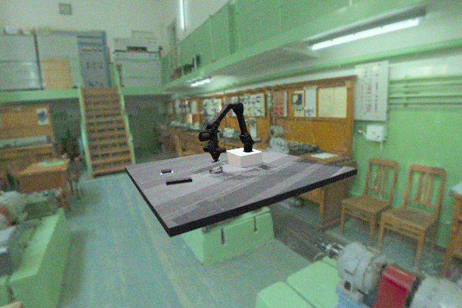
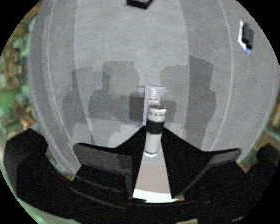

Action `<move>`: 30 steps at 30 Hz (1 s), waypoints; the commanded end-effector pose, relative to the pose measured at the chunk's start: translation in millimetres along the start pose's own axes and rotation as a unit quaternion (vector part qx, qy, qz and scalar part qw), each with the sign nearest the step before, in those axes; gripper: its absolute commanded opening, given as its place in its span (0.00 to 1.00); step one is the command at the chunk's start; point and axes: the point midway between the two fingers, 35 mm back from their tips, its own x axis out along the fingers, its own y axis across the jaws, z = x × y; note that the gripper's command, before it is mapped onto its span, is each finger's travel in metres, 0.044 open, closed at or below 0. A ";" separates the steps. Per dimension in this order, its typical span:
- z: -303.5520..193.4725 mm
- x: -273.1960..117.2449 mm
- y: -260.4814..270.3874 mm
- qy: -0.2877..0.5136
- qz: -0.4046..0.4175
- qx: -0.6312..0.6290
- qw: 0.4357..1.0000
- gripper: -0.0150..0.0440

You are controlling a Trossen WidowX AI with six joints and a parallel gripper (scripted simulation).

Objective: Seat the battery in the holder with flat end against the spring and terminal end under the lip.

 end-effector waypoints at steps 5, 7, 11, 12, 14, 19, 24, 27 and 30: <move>-1.7 19.7 0.1 0.059 0.001 -0.001 0.998 0.36; -2.6 24.1 -0.1 0.073 0.000 0.000 0.997 0.36; -4.5 32.6 -0.7 0.102 0.002 0.001 0.995 0.36; -4.9 34.3 -0.8 0.108 0.002 0.001 0.994 0.36; -5.2 35.5 -1.0 0.112 0.003 0.001 0.994 0.36; -4.4 36.3 -1.0 0.119 0.003 0.001 0.993 0.36; -2.8 38.0 -1.0 0.134 0.003 0.001 0.991 0.36; -1.9 39.1 -1.0 0.142 0.003 0.002 0.990 0.36; -1.1 40.2 -1.0 0.151 0.003 0.002 0.989 0.36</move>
